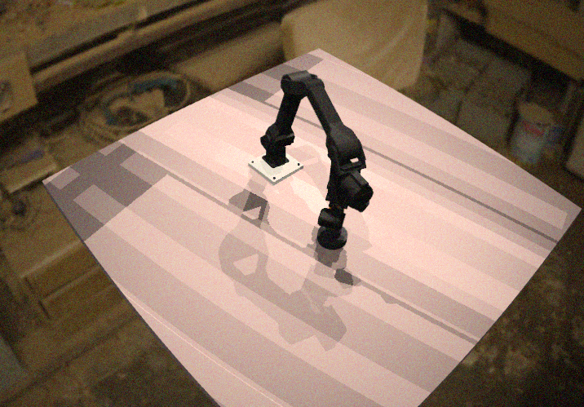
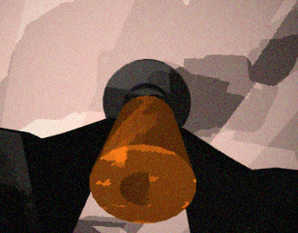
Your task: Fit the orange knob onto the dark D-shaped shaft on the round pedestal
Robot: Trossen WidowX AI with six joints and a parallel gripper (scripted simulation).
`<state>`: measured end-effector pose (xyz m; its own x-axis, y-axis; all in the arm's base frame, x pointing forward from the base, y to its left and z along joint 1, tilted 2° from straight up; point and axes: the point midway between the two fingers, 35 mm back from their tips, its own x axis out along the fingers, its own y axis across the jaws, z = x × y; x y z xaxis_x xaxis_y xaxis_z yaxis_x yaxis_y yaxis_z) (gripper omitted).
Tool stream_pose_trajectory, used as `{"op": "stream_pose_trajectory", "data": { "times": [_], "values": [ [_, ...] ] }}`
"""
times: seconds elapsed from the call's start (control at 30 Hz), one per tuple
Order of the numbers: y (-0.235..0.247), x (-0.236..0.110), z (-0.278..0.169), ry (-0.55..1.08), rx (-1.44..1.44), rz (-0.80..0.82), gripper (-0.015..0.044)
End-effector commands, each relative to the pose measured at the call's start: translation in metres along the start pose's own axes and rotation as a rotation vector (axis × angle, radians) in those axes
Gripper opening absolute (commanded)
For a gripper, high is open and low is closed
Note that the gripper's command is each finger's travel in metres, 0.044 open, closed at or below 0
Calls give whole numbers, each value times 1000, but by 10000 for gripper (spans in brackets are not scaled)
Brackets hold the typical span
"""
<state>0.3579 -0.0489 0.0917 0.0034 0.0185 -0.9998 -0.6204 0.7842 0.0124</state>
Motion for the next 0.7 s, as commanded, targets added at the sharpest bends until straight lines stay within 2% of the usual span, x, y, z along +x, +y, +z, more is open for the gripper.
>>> {"op": "stream_pose_trajectory", "data": {
  "times": [0.0, 0.67],
  "values": [
    [0, 1, -1, 1, -11, -1, 0],
    [3, 3, -2, 1, -11, -1, 0]
  ]
}}
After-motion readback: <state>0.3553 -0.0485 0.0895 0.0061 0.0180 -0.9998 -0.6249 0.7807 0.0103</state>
